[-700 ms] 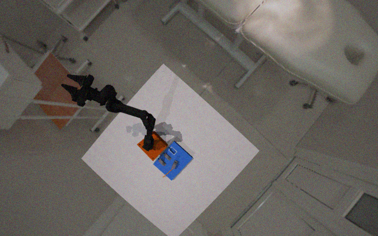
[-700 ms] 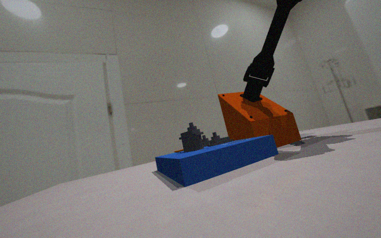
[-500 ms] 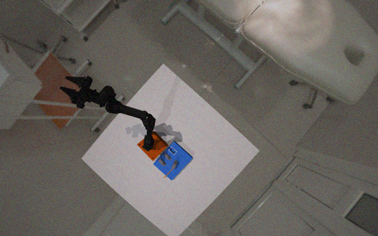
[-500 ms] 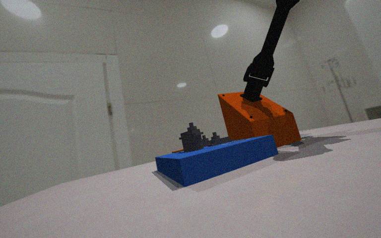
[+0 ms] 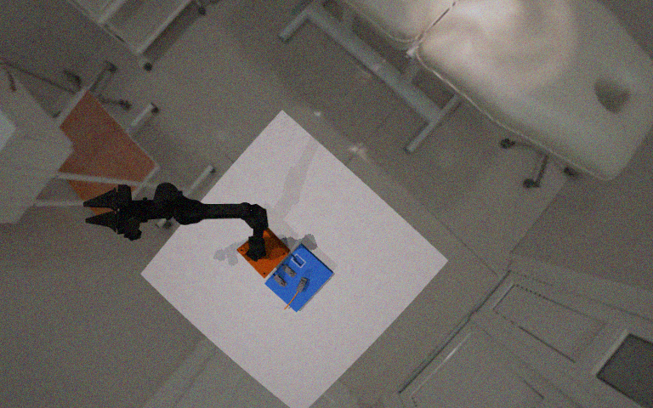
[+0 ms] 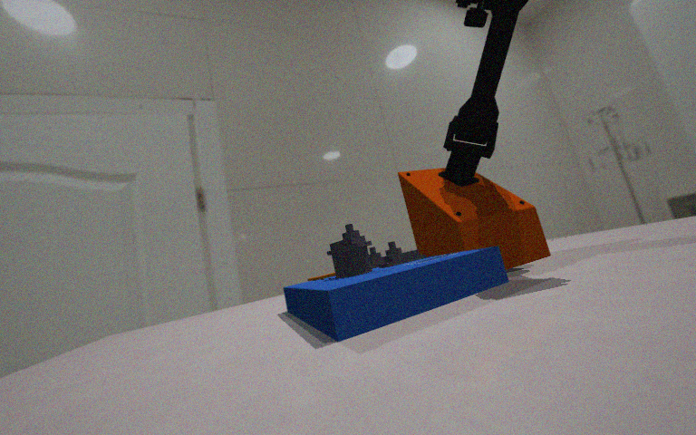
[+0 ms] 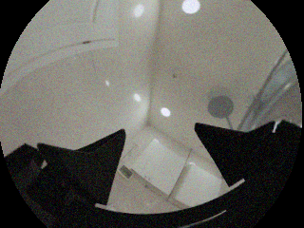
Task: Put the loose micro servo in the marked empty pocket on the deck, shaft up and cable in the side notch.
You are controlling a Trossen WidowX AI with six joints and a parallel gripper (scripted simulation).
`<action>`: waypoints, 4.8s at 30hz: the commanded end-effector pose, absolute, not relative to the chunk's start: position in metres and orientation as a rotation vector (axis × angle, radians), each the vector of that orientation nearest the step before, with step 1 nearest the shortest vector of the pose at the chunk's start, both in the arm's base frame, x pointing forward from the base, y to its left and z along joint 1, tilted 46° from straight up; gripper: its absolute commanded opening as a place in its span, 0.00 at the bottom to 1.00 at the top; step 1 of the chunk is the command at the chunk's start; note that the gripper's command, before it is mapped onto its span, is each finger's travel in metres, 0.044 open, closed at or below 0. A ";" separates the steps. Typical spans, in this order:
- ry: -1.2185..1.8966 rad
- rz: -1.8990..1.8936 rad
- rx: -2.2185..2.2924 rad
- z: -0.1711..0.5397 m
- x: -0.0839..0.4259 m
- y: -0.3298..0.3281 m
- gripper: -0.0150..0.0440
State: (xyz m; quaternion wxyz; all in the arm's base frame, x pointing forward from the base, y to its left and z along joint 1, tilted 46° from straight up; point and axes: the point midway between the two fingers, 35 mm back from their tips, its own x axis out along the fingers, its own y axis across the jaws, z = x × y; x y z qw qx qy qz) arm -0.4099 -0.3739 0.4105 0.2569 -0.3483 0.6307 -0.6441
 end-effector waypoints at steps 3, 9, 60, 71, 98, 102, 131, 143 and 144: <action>1.633 -1.611 -0.945 0.382 -0.364 -0.419 1.00; 1.545 -1.453 -0.944 0.351 -0.310 -0.459 1.00; 0.908 0.278 -1.018 0.077 0.230 -0.383 1.00; 0.746 0.643 -0.998 0.040 0.291 -0.281 1.00; 0.399 1.408 -0.831 0.001 0.299 -0.039 1.00; 0.399 1.408 -0.831 -0.008 0.302 -0.030 1.00; 0.397 1.408 -0.830 -0.031 0.306 -0.006 0.69; 0.397 1.408 -0.830 -0.029 0.305 -0.008 0.32; 0.397 1.408 -0.830 -0.027 0.305 -0.010 0.28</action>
